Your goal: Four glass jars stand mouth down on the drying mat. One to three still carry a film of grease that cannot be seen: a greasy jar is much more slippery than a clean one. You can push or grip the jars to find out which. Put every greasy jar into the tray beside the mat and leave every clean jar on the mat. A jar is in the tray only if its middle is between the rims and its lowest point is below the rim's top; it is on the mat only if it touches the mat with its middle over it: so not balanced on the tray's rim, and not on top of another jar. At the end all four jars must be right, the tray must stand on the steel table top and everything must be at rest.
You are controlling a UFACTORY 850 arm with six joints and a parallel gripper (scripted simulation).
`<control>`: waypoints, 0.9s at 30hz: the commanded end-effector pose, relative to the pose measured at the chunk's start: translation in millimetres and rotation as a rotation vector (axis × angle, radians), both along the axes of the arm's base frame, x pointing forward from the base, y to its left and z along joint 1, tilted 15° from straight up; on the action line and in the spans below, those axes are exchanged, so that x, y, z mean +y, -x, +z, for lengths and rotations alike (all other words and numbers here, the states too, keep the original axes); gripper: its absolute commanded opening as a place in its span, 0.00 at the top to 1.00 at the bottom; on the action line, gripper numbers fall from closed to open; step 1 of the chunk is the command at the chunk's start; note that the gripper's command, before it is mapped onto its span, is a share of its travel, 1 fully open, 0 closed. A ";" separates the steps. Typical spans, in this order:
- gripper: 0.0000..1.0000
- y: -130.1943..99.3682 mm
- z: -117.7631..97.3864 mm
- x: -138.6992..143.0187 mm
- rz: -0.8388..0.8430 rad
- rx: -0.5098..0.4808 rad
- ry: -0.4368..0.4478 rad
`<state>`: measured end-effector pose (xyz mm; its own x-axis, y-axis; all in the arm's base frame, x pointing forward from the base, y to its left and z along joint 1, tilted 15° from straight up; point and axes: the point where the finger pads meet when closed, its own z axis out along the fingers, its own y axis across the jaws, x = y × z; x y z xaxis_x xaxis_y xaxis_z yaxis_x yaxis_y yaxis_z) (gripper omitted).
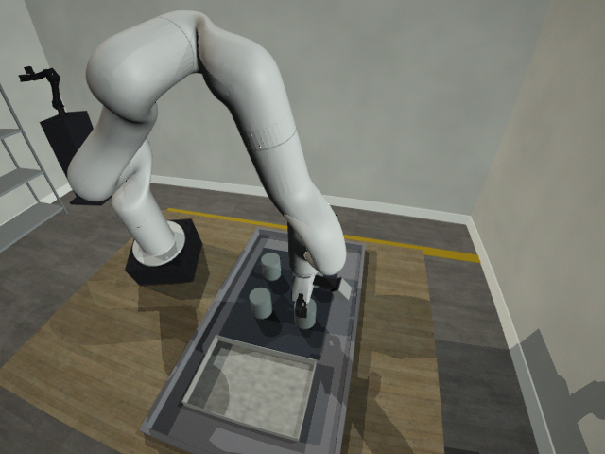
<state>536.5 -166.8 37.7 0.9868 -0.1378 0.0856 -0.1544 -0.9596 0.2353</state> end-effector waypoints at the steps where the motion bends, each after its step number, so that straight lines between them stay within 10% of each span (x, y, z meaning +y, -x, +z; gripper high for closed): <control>1: 0.00 -1.3 -8.5 -2.4 0.000 -0.002 0.001; 27: 0.00 -3.2 -43.9 -11.4 0.000 -0.002 0.001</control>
<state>538.4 -177.5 -4.9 0.9869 -0.1379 0.0836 -0.1540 -0.9598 0.2347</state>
